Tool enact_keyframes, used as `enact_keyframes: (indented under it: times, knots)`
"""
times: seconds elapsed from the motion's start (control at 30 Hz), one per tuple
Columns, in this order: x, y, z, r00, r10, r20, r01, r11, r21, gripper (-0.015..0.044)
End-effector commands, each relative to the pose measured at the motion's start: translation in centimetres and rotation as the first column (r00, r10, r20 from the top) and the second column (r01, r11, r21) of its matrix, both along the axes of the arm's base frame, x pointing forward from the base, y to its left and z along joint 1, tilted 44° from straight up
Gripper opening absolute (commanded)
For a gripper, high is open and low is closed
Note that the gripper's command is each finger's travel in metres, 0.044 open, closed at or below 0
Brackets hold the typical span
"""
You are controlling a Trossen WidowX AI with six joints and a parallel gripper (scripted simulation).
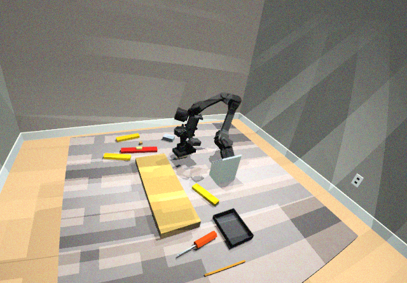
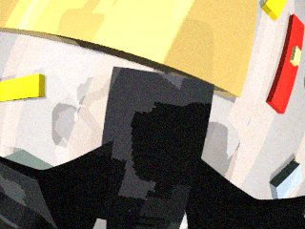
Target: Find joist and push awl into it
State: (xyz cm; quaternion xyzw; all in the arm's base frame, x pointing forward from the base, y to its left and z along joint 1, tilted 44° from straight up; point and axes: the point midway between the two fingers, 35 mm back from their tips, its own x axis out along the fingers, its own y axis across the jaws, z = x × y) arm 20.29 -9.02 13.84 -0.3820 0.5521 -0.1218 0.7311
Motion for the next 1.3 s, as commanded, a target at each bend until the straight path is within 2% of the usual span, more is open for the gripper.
enact_keyframes:
  times: [0.0, 0.63, 1.13, 1.27]
  knots:
    - [1.2, 0.1, 1.0, 1.000, -0.009, 0.020, 0.009, 1.000, 0.001, 0.0000]
    - [9.1, 0.4, 3.8, 0.994, -0.071, 0.083, 0.070, 0.997, 0.013, 0.0000]
    - [15.8, 0.8, 4.2, 0.984, -0.119, 0.133, 0.116, 0.993, 0.026, 0.0000]
    - [16.4, 0.9, 4.1, 0.983, -0.123, 0.138, 0.121, 0.992, 0.028, 0.0000]
